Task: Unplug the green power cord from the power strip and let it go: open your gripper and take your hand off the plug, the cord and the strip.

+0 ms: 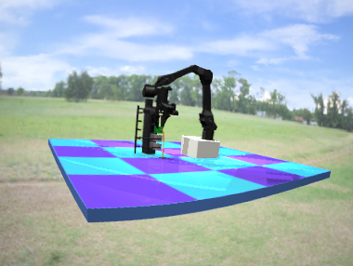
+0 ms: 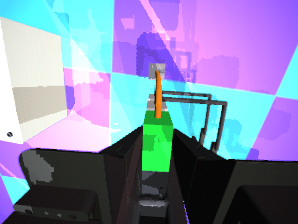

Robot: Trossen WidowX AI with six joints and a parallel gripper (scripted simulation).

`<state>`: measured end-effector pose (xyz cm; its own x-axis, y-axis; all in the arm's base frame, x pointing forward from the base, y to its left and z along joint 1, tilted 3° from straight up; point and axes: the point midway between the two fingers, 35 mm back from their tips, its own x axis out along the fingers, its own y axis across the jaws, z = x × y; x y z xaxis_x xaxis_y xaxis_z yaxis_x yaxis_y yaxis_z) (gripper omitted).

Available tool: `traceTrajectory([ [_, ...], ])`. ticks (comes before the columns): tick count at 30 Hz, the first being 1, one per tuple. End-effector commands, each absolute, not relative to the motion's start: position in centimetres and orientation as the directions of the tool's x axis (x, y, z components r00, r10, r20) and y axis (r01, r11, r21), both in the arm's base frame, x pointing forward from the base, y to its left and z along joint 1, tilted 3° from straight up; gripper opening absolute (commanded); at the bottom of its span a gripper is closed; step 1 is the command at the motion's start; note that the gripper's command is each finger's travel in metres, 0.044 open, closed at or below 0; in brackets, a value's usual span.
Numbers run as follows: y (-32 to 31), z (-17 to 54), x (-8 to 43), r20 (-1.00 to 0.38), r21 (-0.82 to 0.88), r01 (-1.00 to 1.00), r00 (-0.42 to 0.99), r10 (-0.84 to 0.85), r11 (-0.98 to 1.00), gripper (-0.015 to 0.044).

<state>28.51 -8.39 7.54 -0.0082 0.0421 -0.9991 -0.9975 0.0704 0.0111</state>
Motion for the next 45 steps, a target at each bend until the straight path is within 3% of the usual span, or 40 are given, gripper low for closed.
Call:
traceTrajectory([
  [1, -8.4, 7.6, 28.5, -0.999, 0.011, -0.997, -0.008, 0.042, 0.071, 0.0008],
  [34, -3.5, 7.8, 29.0, -0.999, 0.011, -0.998, -0.008, 0.043, 0.068, 0.0000],
  [45, -4.2, 7.6, 28.9, -0.999, 0.011, -0.998, -0.008, 0.042, 0.066, 0.0289],
])
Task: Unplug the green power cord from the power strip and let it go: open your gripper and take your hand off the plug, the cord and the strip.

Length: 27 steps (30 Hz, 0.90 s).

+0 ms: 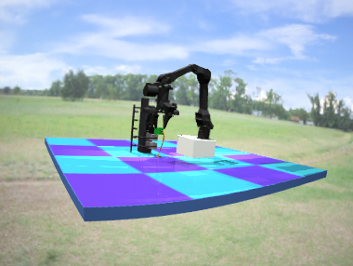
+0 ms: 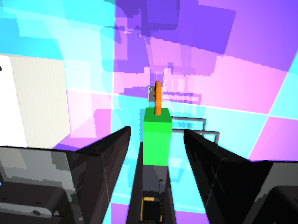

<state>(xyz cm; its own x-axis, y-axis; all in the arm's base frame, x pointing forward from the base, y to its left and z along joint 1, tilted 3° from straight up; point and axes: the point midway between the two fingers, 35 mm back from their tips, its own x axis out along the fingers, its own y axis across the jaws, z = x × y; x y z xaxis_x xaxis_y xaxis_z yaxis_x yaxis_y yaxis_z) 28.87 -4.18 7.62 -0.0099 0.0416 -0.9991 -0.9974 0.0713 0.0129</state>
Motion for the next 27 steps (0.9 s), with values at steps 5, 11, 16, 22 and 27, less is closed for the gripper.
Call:
traceTrajectory([
  [5, -2.3, 8.1, 29.2, -0.999, 0.010, -0.998, -0.007, 0.043, 0.066, 0.0420],
  [11, 1.8, 9.1, 29.3, -0.999, 0.010, -0.998, -0.007, 0.046, 0.066, 0.0440],
  [16, 1.8, 9.1, 29.3, -0.999, 0.010, -0.998, -0.007, 0.046, 0.066, 0.0440],
  [22, 1.8, 9.1, 29.3, -0.999, 0.010, -0.998, -0.007, 0.046, 0.066, 0.0440],
  [27, 1.8, 9.1, 29.3, -0.999, 0.010, -0.998, -0.007, 0.046, 0.066, 0.0440],
])
